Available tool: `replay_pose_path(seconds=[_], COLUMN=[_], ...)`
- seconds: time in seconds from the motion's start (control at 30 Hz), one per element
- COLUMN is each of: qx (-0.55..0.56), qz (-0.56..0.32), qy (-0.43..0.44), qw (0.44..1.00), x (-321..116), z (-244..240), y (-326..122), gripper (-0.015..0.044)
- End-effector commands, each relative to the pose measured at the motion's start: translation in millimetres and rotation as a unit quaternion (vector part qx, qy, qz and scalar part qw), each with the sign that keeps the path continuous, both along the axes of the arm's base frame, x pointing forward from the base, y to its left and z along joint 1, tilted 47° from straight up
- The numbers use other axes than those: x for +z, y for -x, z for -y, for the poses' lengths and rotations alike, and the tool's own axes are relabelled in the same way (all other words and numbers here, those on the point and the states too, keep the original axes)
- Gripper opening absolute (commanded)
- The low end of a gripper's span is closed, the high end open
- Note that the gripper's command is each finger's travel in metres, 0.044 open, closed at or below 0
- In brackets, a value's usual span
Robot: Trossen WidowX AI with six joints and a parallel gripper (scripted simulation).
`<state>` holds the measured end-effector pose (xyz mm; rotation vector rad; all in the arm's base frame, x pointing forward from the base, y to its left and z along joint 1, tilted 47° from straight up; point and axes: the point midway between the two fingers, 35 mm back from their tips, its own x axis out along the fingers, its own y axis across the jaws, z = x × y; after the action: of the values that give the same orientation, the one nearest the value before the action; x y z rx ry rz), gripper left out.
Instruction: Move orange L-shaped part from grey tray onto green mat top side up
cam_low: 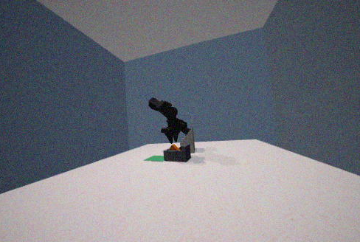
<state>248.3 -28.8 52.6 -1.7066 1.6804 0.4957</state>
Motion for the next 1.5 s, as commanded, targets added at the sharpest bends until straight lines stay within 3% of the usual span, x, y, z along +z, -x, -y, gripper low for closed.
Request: replay_pose_path(seconds=[0.0, 0.8, 0.93, 1.3, 1.43, 1.47], qx=[0.003, 0.003, 0.0, 0.0, 0.0, 0.0], qz=[-0.005, -0.004, 0.0, 0.0, 0.0, 0.0], qy=[0.004, 0.006, 0.002, 0.002, 0.002, 0.002], qw=[1.0, 1.0, 1.0, 1.0, 1.0, 1.0], x=[-5.9, -28.8, -26.2, -26.2, -26.2, -26.2], z=[6.1, 31.9, 29.3, 29.3, 29.3, 29.3], y=[0.7, -1.3, -2.9, -2.9, -2.9, -2.9], gripper=[0.028, 0.028, 0.0175, 0.0102, 0.0, 0.0])
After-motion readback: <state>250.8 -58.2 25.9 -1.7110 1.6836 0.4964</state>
